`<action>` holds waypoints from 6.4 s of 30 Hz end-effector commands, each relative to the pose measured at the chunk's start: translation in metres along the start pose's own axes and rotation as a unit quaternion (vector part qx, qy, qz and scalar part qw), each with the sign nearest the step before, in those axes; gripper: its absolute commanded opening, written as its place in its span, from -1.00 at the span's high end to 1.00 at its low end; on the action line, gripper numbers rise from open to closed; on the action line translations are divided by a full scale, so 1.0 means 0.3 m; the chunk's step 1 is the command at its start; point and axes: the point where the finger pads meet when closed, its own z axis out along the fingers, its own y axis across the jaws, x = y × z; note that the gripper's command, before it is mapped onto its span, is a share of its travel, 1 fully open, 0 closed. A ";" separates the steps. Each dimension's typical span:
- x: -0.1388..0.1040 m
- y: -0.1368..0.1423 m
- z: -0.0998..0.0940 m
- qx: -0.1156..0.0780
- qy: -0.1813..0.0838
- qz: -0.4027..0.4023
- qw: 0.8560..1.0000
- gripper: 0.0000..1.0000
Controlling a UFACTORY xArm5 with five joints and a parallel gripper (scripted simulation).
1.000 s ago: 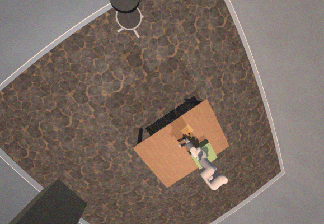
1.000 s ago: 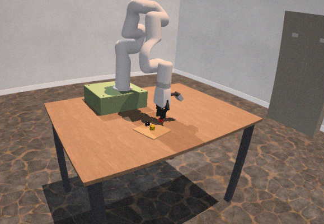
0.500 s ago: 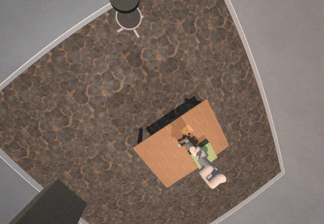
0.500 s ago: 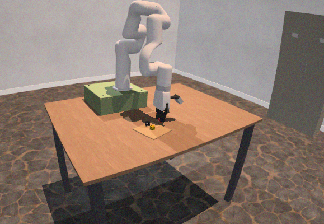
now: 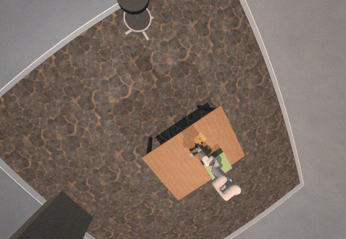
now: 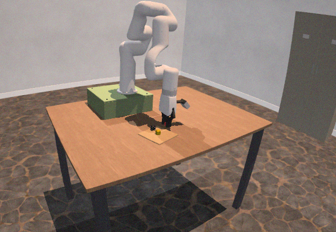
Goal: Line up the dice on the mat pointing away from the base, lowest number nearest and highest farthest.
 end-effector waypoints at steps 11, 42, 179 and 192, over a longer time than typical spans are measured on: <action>0.001 0.003 -0.002 -0.001 0.000 0.000 1.000 0.28; 0.001 0.003 -0.002 -0.001 0.000 0.000 1.000 0.69; -0.316 0.419 -0.327 -0.001 0.001 -0.702 0.712 0.69; -0.315 0.419 -0.179 -0.001 0.001 -0.702 0.712 0.69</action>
